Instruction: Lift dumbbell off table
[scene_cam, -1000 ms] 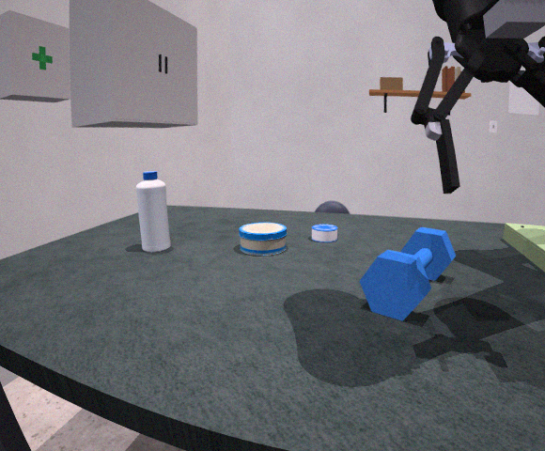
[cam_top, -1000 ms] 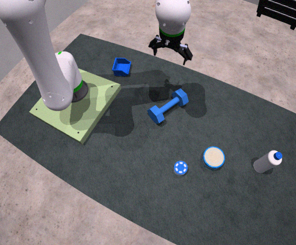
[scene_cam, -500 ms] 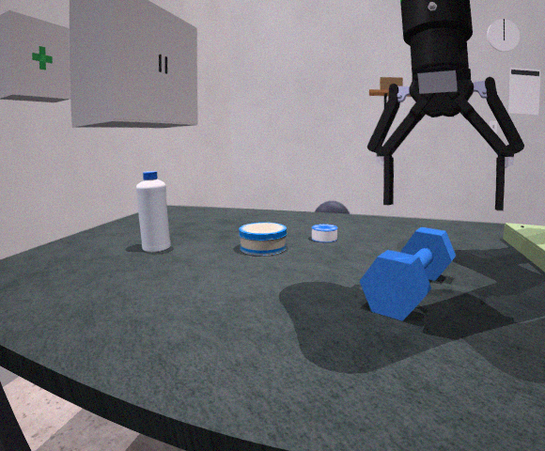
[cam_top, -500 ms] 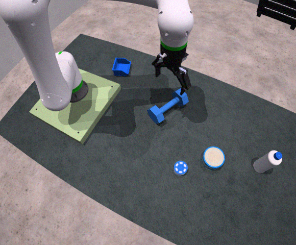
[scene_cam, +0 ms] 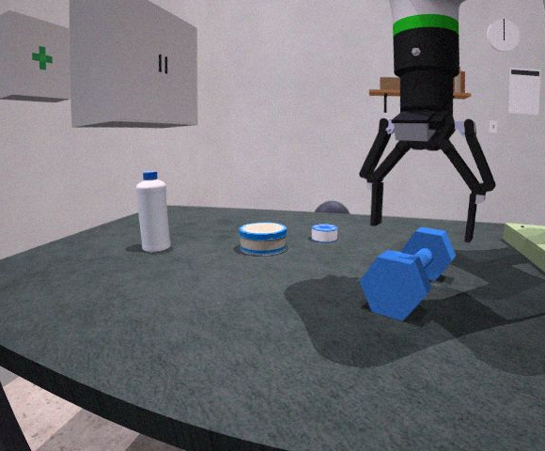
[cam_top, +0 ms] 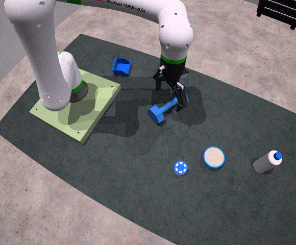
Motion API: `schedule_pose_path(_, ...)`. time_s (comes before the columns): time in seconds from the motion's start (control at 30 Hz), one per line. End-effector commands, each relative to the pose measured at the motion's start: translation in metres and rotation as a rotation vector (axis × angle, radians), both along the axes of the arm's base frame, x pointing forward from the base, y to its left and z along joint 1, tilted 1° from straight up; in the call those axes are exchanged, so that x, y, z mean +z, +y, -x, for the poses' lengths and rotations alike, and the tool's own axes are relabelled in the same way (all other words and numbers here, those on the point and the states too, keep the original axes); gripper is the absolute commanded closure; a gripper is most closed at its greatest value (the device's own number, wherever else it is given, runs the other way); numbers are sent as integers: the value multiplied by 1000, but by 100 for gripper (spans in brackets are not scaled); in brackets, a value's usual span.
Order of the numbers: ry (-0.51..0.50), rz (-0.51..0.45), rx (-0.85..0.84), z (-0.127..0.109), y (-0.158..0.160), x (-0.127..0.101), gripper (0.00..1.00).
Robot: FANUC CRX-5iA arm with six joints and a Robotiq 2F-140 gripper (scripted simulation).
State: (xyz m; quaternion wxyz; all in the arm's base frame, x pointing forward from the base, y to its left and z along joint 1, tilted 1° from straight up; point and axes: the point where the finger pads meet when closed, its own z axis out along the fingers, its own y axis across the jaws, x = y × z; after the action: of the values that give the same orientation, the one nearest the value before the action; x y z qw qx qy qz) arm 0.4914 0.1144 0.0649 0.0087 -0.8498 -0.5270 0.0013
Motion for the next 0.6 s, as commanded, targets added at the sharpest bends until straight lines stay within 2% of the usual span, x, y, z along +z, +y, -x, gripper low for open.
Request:
schedule_pose_path(0.0, -2, -1, 0, -1, 1, -34, 0)
schedule_pose_path(0.03, -2, -1, 0, -1, 1, -48, 0)
schedule_pose_path(0.1, -2, -1, 0, 0, 1, -62, 0)
schedule_pose_path(0.57, -2, -1, 0, 0, 1, -63, 0)
